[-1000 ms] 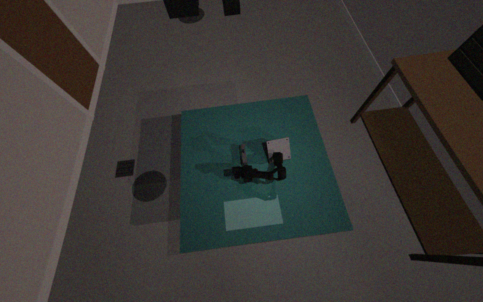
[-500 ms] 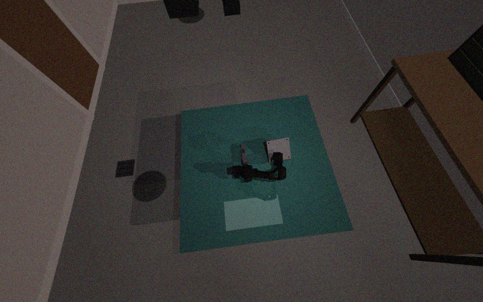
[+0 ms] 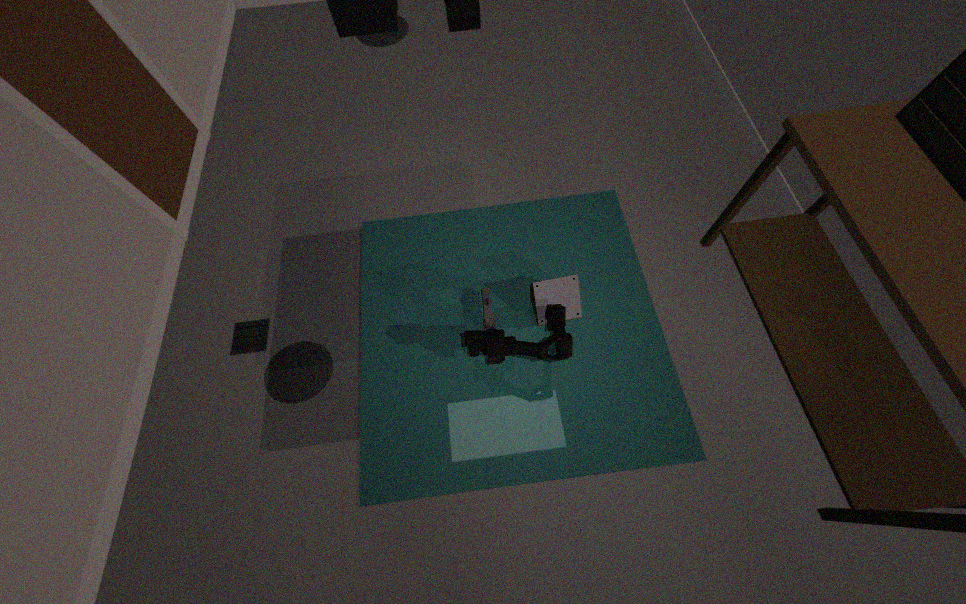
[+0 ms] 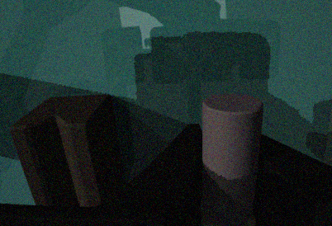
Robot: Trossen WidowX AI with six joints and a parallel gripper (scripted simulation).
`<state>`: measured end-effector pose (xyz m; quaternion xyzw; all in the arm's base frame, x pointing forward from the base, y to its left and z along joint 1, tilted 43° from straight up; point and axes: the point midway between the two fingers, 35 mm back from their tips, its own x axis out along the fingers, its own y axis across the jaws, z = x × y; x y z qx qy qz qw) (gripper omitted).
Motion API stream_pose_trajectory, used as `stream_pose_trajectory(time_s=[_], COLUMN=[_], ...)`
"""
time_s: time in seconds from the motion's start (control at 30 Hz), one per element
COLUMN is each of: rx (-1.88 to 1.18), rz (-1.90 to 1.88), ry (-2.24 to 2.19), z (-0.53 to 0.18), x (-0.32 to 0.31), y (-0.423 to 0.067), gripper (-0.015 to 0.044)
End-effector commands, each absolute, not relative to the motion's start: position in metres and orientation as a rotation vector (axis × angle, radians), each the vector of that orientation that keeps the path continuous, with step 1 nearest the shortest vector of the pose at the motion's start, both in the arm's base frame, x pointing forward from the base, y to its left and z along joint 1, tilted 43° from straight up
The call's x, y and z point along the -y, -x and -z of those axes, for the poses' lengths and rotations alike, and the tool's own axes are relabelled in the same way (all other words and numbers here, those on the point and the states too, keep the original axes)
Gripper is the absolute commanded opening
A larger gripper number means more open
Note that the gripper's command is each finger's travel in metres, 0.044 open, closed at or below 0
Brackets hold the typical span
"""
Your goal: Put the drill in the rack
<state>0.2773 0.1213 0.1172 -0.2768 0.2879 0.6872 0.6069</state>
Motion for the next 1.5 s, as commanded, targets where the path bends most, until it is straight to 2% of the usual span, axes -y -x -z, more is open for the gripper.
stream_pose_trajectory(time_s=[0.0, 1.47], rx=[-0.661, -0.664], rz=[-1.588, -1.59], ry=[0.647, 0.645], z=[-0.12, -0.134], x=[-0.12, -0.123], y=[-0.279, -0.208], gripper=[0.0, 0.0])
